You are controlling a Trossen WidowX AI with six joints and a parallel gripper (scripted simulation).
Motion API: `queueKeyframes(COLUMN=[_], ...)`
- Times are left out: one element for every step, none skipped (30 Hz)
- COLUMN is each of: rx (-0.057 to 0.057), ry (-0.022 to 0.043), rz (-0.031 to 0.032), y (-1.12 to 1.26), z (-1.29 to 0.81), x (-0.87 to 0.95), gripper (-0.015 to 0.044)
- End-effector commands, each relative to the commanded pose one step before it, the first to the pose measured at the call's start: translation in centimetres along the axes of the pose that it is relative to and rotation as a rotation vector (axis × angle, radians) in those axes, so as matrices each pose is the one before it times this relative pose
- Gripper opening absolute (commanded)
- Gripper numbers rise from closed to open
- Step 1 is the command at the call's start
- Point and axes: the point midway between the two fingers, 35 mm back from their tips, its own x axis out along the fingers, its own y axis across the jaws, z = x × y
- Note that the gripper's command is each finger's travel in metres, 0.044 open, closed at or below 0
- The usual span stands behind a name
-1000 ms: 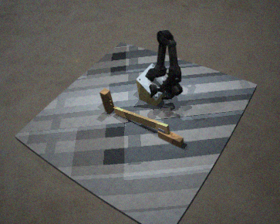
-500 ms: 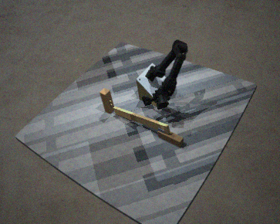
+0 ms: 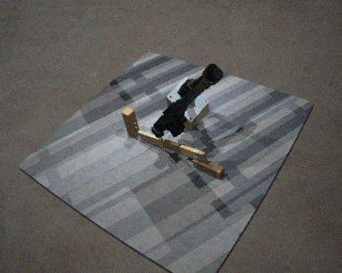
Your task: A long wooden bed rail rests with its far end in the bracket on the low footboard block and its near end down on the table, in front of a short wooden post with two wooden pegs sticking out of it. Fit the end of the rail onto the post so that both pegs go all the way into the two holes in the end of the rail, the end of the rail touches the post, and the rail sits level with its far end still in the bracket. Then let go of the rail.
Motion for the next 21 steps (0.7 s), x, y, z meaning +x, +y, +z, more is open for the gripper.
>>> queueKeyframes(rx=[-0.1595,-0.0113,-0.0113,-0.0113,-0.0108,-0.0113,-0.0121,-0.0127,-0.0115,-0.0107,-0.0102,-0.0103,-0.0175,-0.0047,-0.0001,-0.0001,-0.0001,0.0000,0.0000,0.0000,0.0000], ry=[-0.17180,-0.01175,-0.01182,-0.01179,-0.01120,-0.01170,-0.01245,-0.01293,-0.01165,-0.01071,-0.01016,-0.01013,-0.01683,-0.00443,0.00000,-0.00001,-0.00001,0.00000,0.00000,0.00000,0.00002], rz=[0.01404,-0.00171,-0.00218,-0.00262,-0.00300,-0.00357,-0.00429,-0.00501,-0.00501,-0.00503,-0.00516,-0.00554,-0.01011,-0.00286,-0.00008,-0.00015,-0.00006,0.00000,0.00000,0.00000,-0.00001], y=[-5.005,-0.184,-0.177,-0.169,-0.222,-0.225,-0.232,-0.232,-0.202,-0.179,-0.163,-0.157,-0.249,-0.062,-0.181,-0.340,-0.126,0.000,0.000,0.000,-0.003], z=[-4.105,-0.310,-0.317,-0.322,-0.298,-0.320,-0.351,-0.376,-0.349,-0.330,-0.321,-0.329,-0.565,-0.153,-0.002,-0.002,0.000,0.000,0.000,0.000,-0.001], x=[0.901,-0.007,-0.011,-0.014,-0.022,-0.026,-0.031,-0.036,-0.036,-0.037,-0.038,-0.041,-0.073,-0.022,-0.003,-0.003,-0.001,0.000,0.000,0.000,0.027], gripper=[0.0440,0.0440,0.0440,0.0440,0.0440,0.0440,0.0440,0.0440,0.0440,0.0440,0.0440,0.0440,0.0440,0.0440,0.0440,0.0440,0.0440,0.0440,0.0440,0.0440,0.0440])
